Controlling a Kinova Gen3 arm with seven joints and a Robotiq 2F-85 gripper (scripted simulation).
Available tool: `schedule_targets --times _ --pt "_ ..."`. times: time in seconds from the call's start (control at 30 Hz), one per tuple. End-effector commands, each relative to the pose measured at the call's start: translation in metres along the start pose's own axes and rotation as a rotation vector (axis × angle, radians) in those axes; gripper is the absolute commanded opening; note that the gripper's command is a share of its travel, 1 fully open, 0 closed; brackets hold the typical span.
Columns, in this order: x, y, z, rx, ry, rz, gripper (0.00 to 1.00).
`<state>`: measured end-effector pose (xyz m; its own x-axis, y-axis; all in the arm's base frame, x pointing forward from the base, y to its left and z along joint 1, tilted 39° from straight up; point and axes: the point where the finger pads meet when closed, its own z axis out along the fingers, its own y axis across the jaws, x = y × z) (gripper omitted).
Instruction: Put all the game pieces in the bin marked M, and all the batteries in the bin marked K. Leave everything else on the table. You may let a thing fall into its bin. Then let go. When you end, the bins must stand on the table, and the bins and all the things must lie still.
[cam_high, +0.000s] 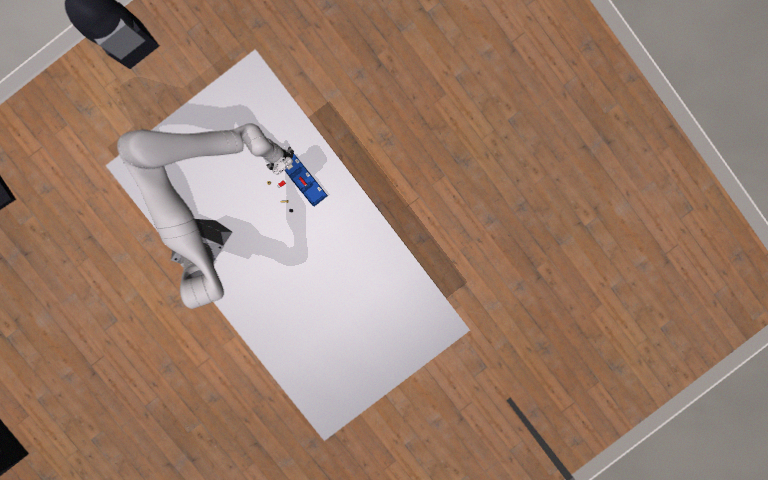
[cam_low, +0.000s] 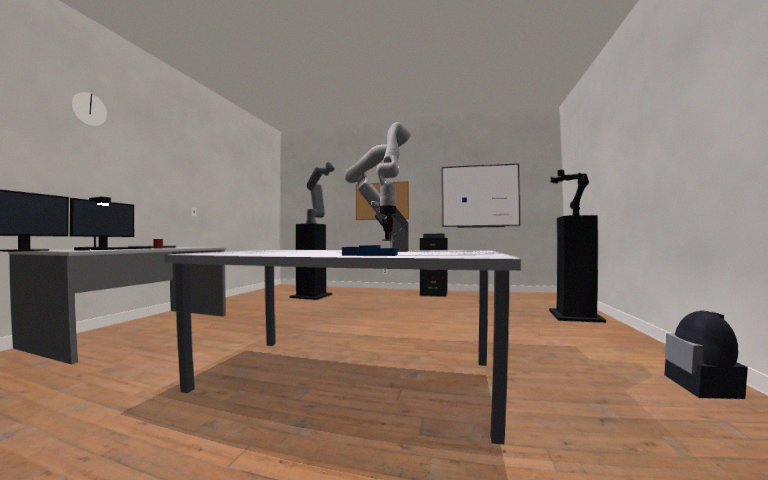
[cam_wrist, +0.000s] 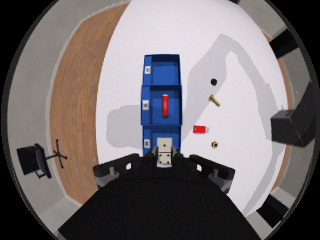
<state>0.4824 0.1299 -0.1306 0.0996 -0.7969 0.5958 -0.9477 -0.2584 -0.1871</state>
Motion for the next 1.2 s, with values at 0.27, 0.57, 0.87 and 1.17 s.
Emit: schedule_targets --times 0.27,0.57,0.87,1.17 --pt "0.002 0.0 0.0 0.004 0.002 -0.009 0.21" --pt "0.002 0.001 0.0 0.001 0.001 -0.005 0.21" --pt "0.003 0.002 0.006 0.001 0.0 -0.006 0.21" --pt "0.0 0.0 0.022 0.005 -0.003 -0.008 0.21"
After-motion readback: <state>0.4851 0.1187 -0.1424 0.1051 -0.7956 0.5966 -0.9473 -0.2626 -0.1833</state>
